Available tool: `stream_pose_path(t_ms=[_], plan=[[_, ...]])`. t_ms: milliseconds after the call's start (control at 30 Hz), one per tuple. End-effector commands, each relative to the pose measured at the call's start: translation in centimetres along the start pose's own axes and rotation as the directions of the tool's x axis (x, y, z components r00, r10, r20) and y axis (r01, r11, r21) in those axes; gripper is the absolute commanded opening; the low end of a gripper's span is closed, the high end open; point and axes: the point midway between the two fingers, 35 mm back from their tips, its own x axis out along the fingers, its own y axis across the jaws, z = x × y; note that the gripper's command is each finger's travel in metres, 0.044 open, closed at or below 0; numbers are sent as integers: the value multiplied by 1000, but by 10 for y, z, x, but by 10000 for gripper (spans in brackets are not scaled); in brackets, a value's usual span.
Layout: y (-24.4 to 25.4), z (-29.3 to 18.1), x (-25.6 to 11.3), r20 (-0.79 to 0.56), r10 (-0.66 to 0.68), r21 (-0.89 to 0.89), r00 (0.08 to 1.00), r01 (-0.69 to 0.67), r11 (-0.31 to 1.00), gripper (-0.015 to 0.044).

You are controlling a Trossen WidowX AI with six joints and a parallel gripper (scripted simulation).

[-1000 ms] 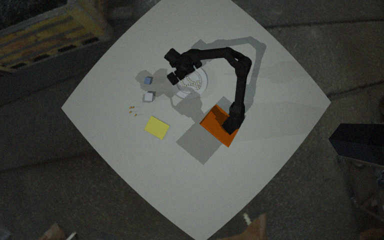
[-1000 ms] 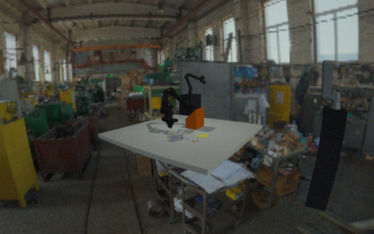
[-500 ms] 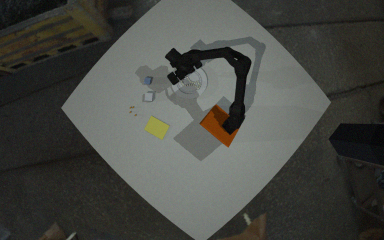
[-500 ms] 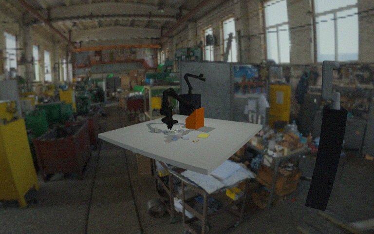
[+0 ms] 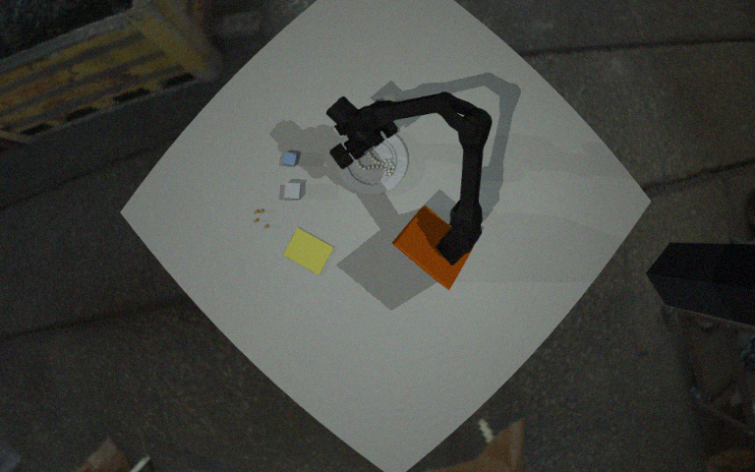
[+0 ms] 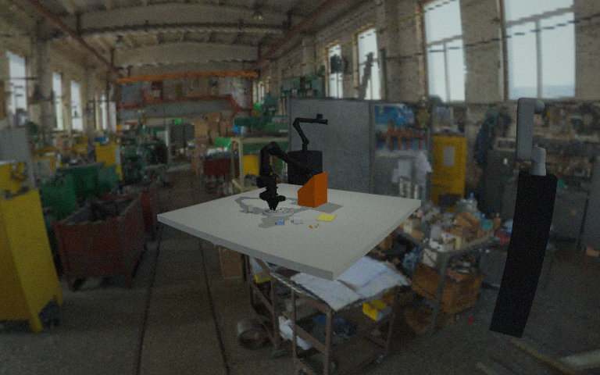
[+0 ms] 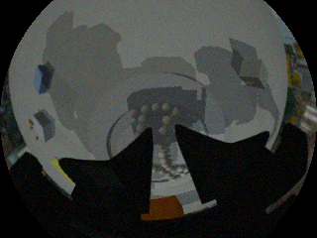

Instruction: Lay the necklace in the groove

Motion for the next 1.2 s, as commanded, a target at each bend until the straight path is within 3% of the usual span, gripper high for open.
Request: stream_pose_path(t_ms=[0, 100, 1167], plan=[[0, 0, 0, 0, 0, 1, 1000, 0, 1000, 67], [0, 0, 0, 0, 0, 1, 1000, 0, 1000, 0], [0, 0, 0, 0, 0, 1, 1000, 0, 1000, 0]])
